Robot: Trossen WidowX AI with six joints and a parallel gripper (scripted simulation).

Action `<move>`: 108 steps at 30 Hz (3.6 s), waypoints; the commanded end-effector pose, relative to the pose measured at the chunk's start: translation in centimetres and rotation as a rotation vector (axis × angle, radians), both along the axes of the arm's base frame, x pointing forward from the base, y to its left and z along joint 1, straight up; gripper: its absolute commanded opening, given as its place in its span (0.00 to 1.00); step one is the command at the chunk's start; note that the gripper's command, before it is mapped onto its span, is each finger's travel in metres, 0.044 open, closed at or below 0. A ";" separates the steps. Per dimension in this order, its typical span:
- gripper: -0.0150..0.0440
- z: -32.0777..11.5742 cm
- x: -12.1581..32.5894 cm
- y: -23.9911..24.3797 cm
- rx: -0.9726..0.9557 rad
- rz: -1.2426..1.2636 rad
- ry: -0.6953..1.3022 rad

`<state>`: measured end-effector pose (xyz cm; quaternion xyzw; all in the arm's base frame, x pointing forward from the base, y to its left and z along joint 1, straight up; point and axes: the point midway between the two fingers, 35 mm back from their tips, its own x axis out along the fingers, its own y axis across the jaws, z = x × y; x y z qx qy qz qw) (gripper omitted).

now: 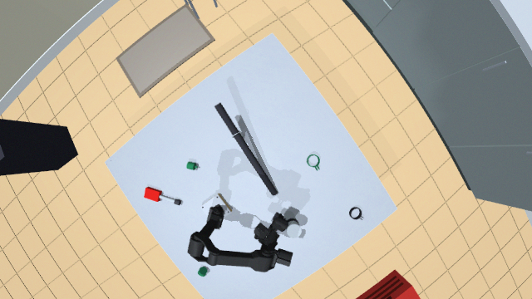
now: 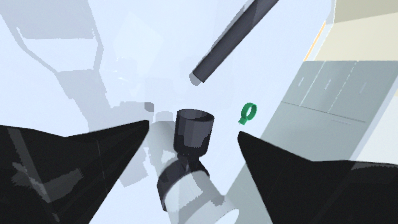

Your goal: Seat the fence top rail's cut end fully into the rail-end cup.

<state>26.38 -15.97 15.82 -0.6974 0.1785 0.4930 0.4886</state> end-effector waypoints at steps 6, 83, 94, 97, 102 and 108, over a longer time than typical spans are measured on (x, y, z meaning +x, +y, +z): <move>1.00 -1.6 0.6 0.4 0.005 -0.004 0.008; 0.25 -4.1 4.8 2.5 0.017 -0.351 -0.004; 0.25 -4.0 5.6 2.6 0.020 -0.440 -0.007; 0.25 -4.0 5.7 2.6 0.020 -0.452 -0.007; 0.25 -4.0 6.2 2.6 0.022 -0.509 -0.009; 0.25 -4.0 6.4 2.7 0.023 -0.532 -0.009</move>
